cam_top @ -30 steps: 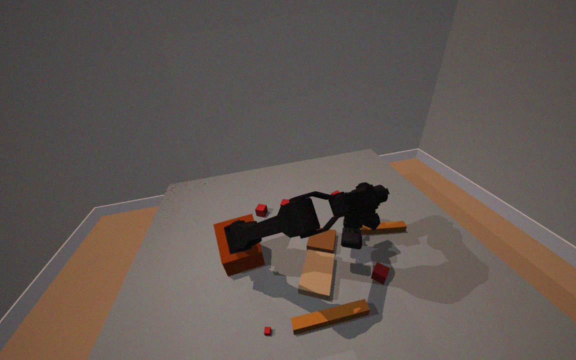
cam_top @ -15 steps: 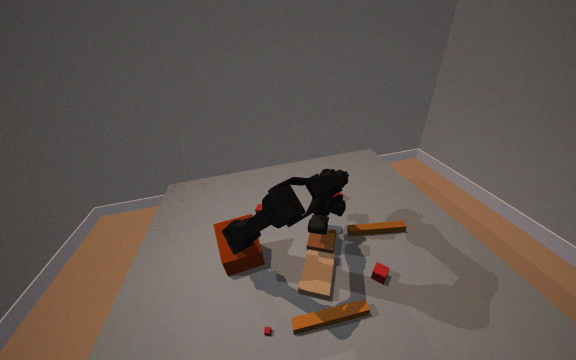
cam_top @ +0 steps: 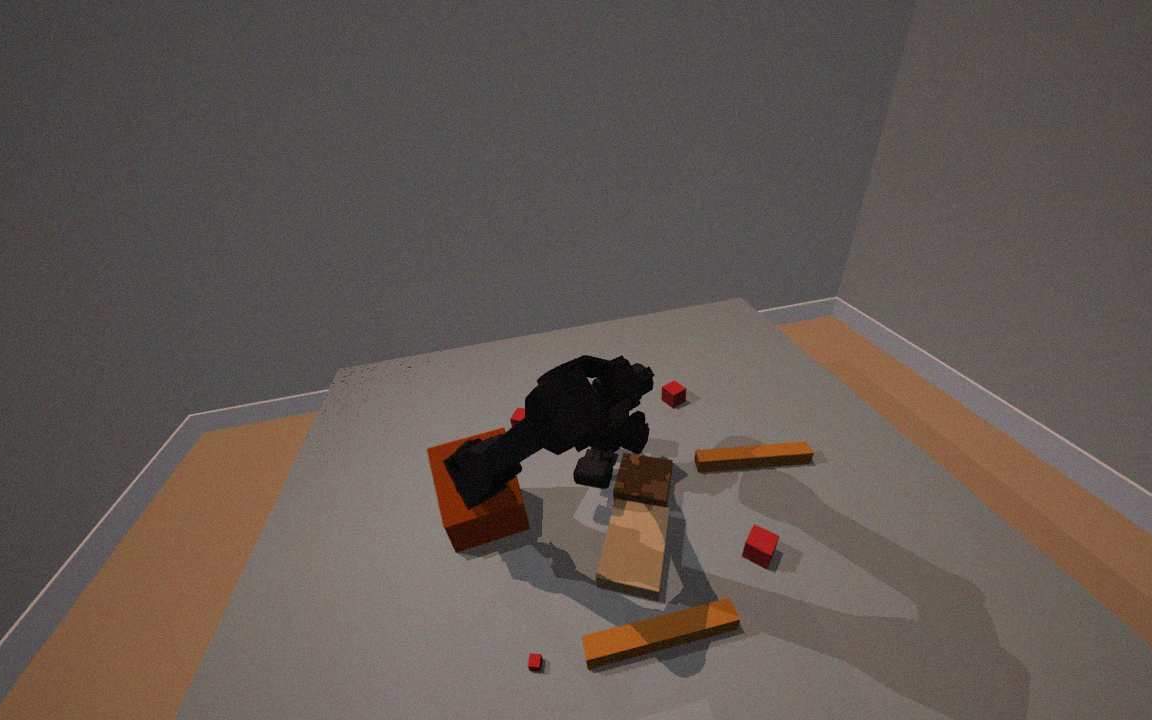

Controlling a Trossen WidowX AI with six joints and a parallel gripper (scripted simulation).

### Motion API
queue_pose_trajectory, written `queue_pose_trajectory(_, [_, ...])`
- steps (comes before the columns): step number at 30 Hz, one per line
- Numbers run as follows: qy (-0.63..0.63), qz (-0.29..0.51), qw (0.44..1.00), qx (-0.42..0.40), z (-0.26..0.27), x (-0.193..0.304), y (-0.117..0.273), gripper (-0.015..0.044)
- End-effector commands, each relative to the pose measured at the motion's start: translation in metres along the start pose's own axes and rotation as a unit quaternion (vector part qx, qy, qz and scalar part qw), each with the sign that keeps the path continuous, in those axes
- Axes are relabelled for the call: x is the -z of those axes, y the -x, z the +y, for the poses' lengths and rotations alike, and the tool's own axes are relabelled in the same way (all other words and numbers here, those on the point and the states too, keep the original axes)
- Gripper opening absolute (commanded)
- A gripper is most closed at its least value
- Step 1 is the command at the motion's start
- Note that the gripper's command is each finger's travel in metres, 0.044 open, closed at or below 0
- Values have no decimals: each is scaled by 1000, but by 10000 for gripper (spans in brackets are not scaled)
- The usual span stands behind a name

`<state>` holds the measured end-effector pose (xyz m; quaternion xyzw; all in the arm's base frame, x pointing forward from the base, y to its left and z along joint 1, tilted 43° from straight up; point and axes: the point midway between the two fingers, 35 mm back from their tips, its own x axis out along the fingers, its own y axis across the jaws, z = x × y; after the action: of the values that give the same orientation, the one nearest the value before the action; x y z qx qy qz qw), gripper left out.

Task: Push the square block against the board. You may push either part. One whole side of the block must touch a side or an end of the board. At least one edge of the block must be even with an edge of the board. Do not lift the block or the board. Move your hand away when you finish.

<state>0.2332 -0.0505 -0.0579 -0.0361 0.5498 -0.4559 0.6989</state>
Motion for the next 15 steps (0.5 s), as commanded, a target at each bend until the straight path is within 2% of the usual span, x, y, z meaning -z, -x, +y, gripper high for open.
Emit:
queue_pose_trajectory(1, [4, -3, 1000, 1, -2, 2, -12, 0])
queue_pose_trajectory(15, [4, -3, 1000, 1, -1, -16, -12, 0])
